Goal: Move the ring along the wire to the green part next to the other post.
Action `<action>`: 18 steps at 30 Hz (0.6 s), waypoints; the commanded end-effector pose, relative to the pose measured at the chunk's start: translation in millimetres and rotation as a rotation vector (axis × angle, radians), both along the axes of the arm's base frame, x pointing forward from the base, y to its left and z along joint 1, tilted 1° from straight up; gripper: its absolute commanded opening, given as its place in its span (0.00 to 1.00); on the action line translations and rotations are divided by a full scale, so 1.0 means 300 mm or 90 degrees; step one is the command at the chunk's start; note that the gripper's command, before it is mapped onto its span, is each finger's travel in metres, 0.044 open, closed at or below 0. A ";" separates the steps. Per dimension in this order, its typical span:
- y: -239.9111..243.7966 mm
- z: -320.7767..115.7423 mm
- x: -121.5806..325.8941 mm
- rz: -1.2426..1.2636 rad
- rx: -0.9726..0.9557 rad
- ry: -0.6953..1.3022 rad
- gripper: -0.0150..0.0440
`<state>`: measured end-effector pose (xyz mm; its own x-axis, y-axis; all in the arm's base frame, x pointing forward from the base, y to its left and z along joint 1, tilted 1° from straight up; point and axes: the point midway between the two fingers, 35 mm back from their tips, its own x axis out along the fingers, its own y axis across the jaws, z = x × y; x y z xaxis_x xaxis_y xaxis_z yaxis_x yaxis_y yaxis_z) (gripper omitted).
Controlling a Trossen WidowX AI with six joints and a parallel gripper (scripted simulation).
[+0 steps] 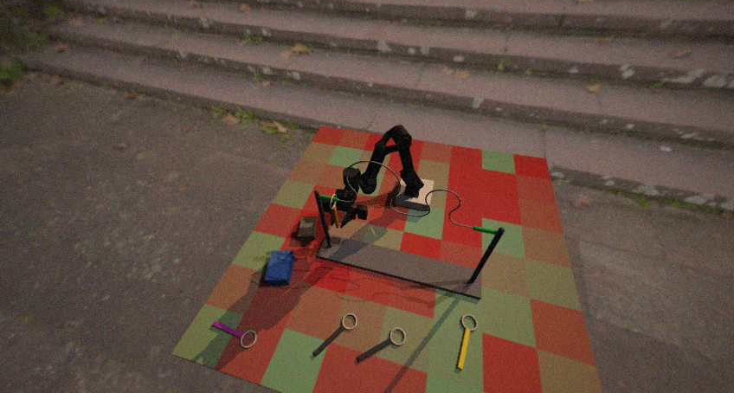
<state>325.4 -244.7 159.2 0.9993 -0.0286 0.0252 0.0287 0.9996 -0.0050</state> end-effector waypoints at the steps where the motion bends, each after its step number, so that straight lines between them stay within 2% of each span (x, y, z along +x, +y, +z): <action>1: -0.006 0.007 0.023 -0.003 -0.002 -0.003 0.53; 18: -0.001 0.010 0.096 -0.003 -0.002 -0.004 0.53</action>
<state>352.0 -242.8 160.1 0.9993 -0.0267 0.0270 0.0268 0.9996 -0.0027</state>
